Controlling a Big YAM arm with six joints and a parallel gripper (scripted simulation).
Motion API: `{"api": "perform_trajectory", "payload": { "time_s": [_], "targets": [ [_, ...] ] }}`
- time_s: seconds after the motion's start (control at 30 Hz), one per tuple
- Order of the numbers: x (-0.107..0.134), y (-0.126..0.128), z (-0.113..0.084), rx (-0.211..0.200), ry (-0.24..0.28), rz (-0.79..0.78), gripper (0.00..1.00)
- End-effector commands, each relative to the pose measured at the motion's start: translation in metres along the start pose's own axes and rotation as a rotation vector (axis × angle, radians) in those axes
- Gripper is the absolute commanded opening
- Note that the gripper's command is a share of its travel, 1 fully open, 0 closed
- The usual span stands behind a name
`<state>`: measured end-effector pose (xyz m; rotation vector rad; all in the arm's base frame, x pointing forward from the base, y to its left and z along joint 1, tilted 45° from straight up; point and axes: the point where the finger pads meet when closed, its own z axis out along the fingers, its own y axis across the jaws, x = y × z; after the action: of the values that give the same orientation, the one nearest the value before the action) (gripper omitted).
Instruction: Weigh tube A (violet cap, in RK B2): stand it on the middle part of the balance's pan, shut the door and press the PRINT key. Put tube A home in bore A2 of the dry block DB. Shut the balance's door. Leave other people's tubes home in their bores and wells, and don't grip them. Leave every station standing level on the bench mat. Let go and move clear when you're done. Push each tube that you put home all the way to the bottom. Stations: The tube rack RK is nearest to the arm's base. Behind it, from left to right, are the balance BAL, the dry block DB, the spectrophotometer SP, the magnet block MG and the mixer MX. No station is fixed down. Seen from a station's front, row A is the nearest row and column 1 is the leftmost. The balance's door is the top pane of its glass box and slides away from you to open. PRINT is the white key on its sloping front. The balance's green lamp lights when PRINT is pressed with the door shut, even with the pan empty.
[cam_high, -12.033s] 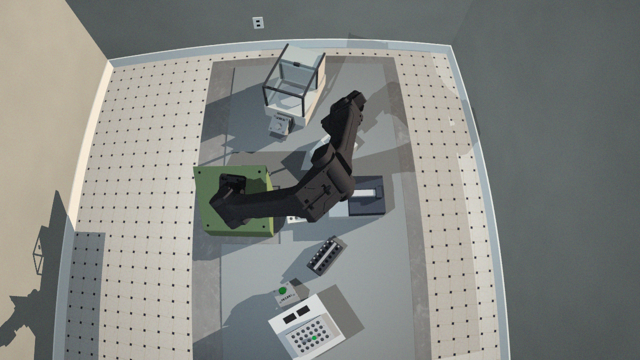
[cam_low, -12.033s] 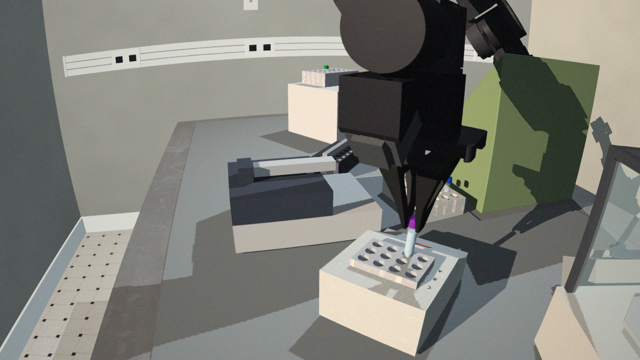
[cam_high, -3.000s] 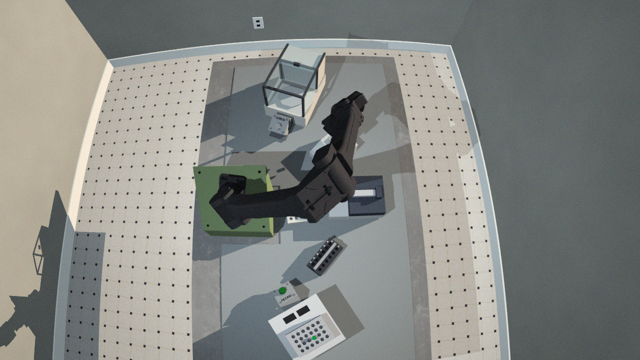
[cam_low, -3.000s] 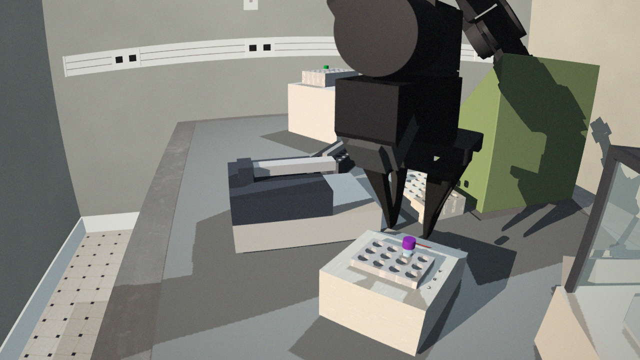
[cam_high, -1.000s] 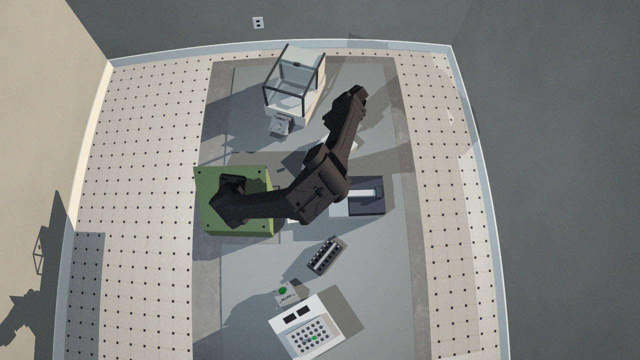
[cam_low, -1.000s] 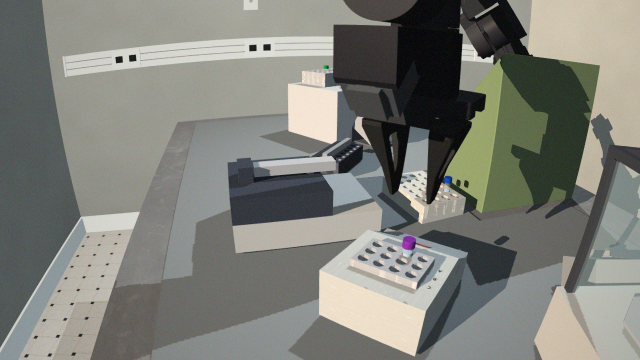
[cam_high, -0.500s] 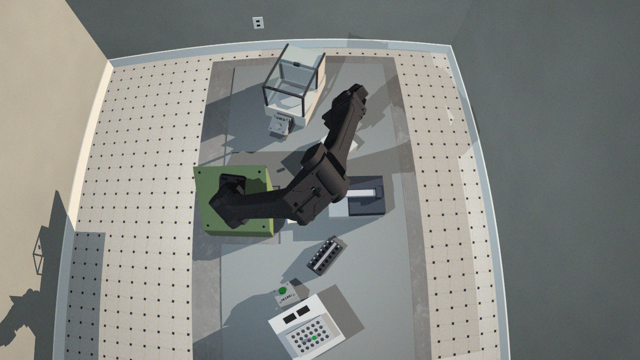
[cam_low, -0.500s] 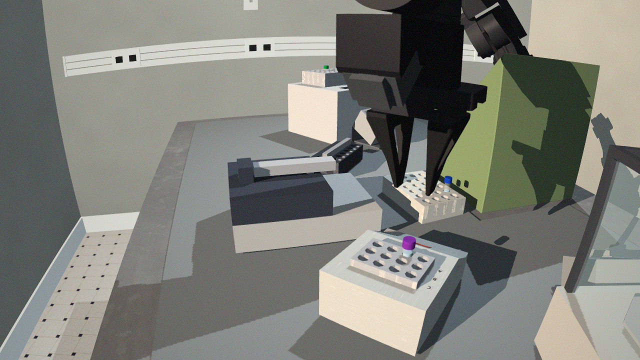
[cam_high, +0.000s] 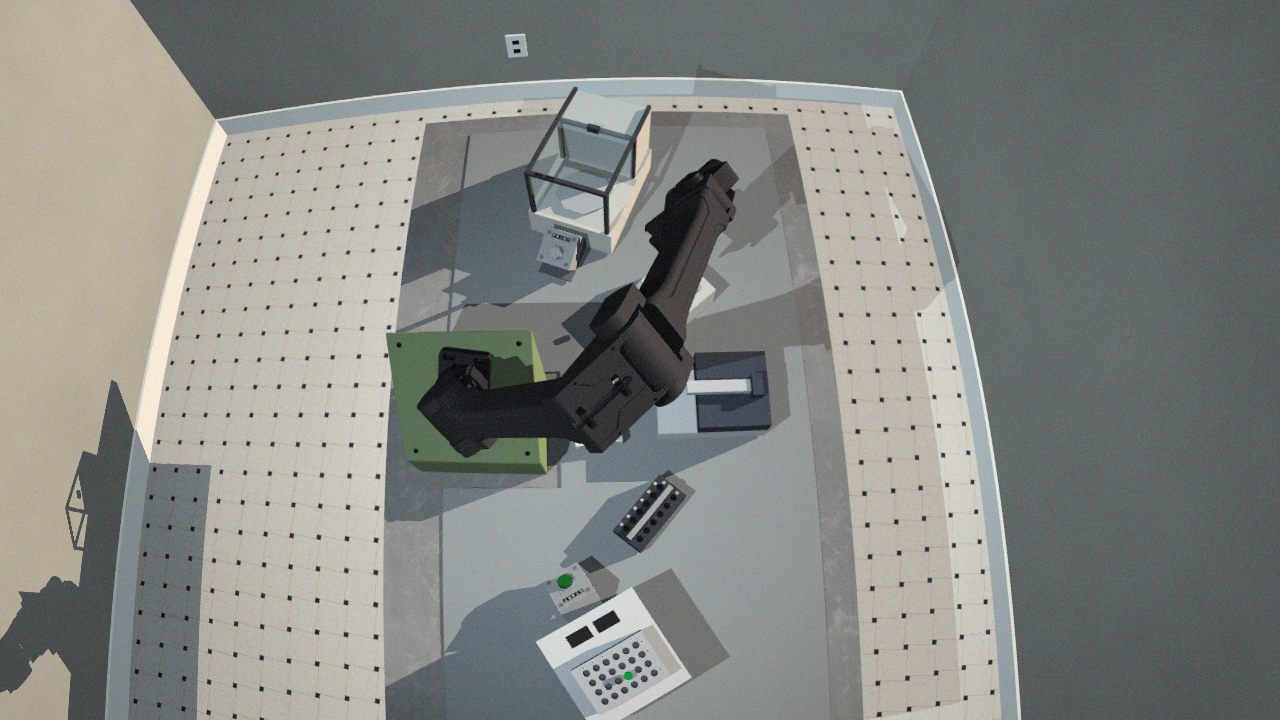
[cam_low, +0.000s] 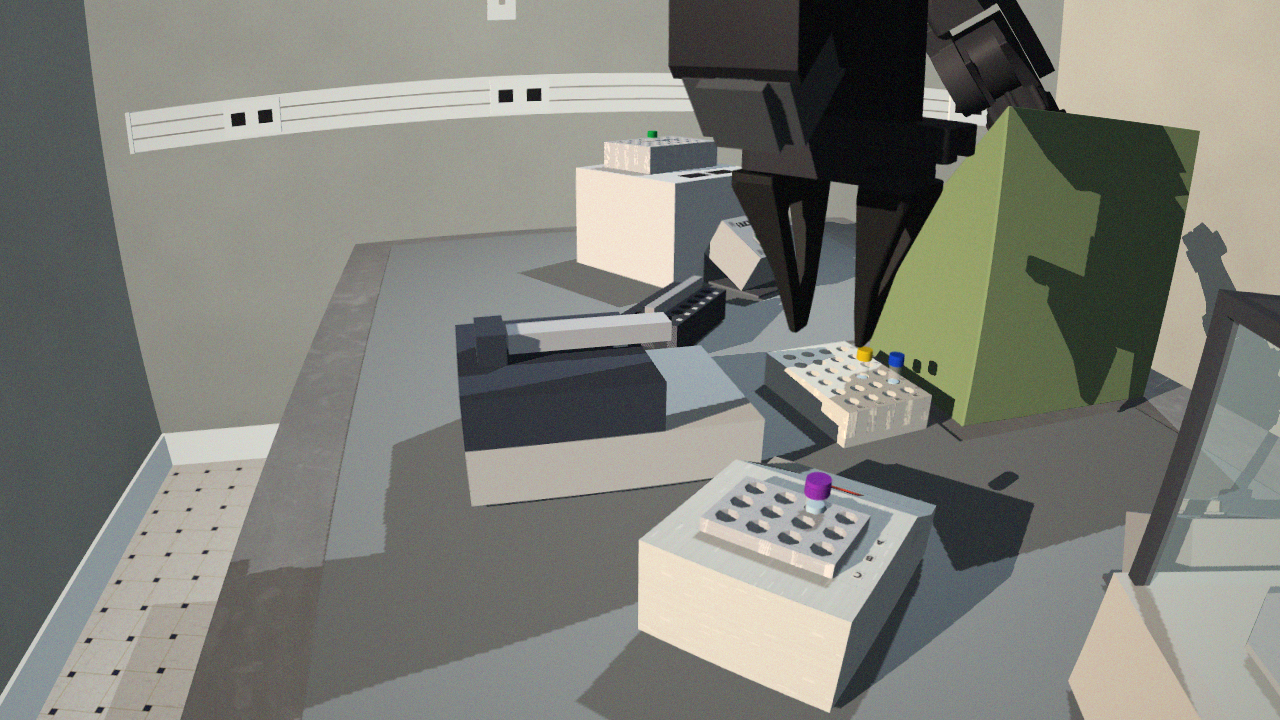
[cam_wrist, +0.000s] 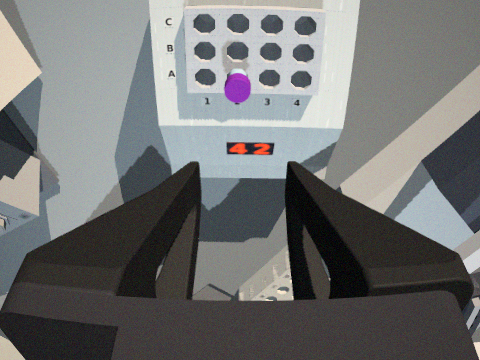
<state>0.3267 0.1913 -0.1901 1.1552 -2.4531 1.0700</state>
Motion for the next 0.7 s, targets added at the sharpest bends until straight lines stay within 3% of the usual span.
{"api": "perform_trajectory", "payload": {
  "time_s": [0.0, 0.27, 0.33, 0.37, 0.47, 0.67],
  "targets": [
    [-0.022, -0.005, -0.033, 0.005, -0.06, 0.033, 0.3],
    [-0.022, -0.006, -0.047, 0.003, -0.061, 0.034, 0.3],
    [-0.022, -0.006, -0.047, 0.003, -0.061, 0.034, 0.3],
    [-0.015, -0.001, -0.035, 0.005, -0.03, 0.02, 0.3],
    [-0.022, -0.006, -0.054, 0.003, -0.062, 0.034, 0.3],
    [-0.022, -0.006, -0.064, 0.002, -0.062, 0.034, 0.3]
  ]
}}
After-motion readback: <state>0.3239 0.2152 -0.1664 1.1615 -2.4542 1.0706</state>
